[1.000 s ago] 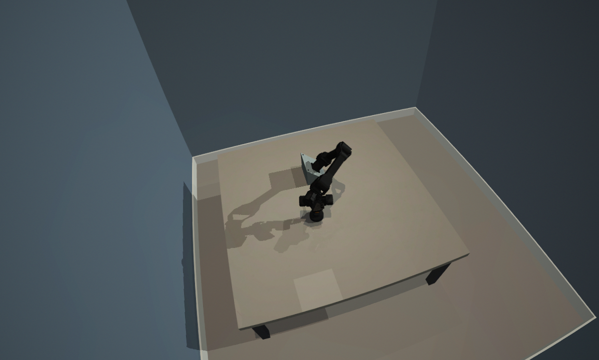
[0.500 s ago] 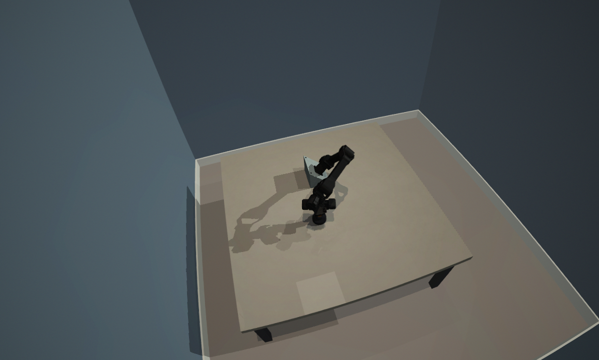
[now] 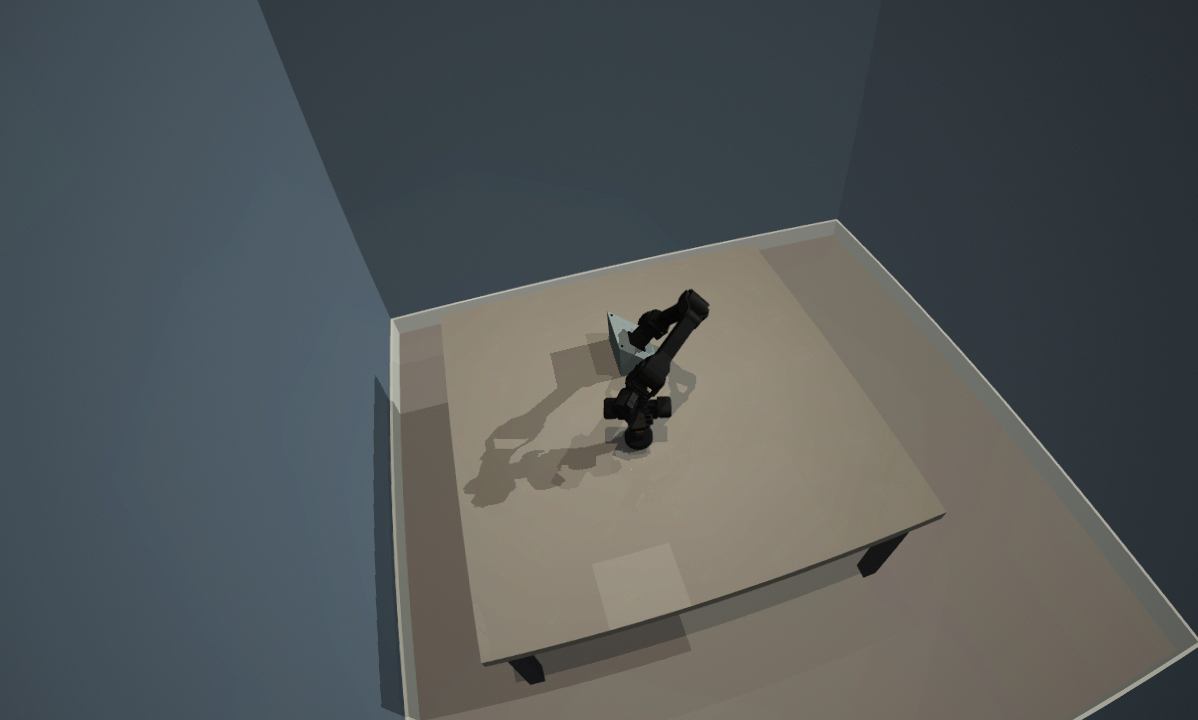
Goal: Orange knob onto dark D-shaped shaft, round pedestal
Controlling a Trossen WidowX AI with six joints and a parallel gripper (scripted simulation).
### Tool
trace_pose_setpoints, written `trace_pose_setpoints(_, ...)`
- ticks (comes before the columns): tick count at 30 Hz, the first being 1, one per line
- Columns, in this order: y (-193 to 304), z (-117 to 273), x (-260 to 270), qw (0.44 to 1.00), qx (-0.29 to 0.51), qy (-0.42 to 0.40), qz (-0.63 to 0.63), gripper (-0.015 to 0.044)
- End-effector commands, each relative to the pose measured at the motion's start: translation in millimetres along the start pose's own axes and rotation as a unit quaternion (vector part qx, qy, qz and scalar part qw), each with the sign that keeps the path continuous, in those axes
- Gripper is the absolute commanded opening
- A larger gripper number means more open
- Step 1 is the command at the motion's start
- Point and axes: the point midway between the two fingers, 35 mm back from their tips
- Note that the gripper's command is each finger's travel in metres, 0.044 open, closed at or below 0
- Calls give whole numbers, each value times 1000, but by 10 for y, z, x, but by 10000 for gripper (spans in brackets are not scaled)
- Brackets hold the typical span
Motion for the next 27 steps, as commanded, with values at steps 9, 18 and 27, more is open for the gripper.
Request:
trace_pose_setpoints(9, 48, 47, -4, 1000, 1, -1, -6, 0)
trace_pose_setpoints(18, 29, 28, -5, 994, 1, -1, -106, 0)
trace_pose_setpoints(27, -11, 40, -7, 994, 1, -1, -106, 0)
Point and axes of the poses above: the point midway between the two fingers, 35 mm back from their tips, its own z axis back along the fingers, its own x axis across the jaws, y = z × x, and after that the axes turned 4 degrees about -z, right-handed
